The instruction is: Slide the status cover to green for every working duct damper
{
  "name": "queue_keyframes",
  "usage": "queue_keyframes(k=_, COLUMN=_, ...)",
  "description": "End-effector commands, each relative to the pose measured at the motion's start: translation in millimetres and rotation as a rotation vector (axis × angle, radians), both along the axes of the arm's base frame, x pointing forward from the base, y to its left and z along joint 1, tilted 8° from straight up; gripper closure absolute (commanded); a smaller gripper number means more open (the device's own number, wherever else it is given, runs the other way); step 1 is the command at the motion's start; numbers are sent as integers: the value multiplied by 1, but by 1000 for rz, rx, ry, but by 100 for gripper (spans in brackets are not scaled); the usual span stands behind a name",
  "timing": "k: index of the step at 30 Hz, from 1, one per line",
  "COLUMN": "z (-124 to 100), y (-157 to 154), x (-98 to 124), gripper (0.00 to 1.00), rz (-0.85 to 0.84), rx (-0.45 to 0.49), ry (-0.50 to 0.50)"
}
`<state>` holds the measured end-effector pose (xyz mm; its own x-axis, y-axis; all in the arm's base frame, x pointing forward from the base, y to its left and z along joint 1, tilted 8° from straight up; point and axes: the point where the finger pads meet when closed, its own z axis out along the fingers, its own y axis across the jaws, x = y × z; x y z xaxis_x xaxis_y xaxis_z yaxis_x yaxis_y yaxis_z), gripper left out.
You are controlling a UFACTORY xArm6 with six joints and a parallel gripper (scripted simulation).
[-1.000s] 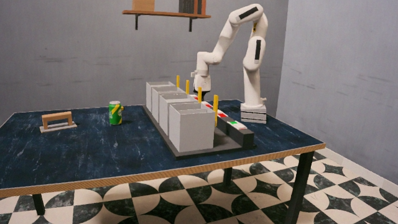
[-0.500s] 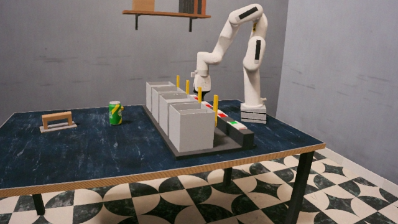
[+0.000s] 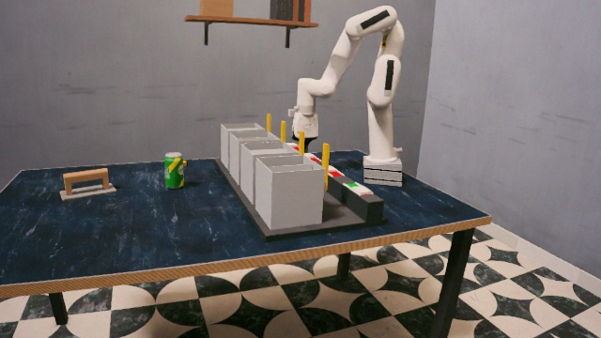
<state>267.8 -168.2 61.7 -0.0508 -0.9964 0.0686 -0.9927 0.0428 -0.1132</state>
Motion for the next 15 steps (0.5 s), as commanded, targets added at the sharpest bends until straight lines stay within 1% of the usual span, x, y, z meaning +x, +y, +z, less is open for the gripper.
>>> queue_keyframes(k=1, z=1, y=0, x=1, gripper=100, rz=0, rx=-2, ry=-3)
queue_keyframes(k=15, z=1, y=2, x=1, gripper=100, rz=0, rx=-2, ry=-3)
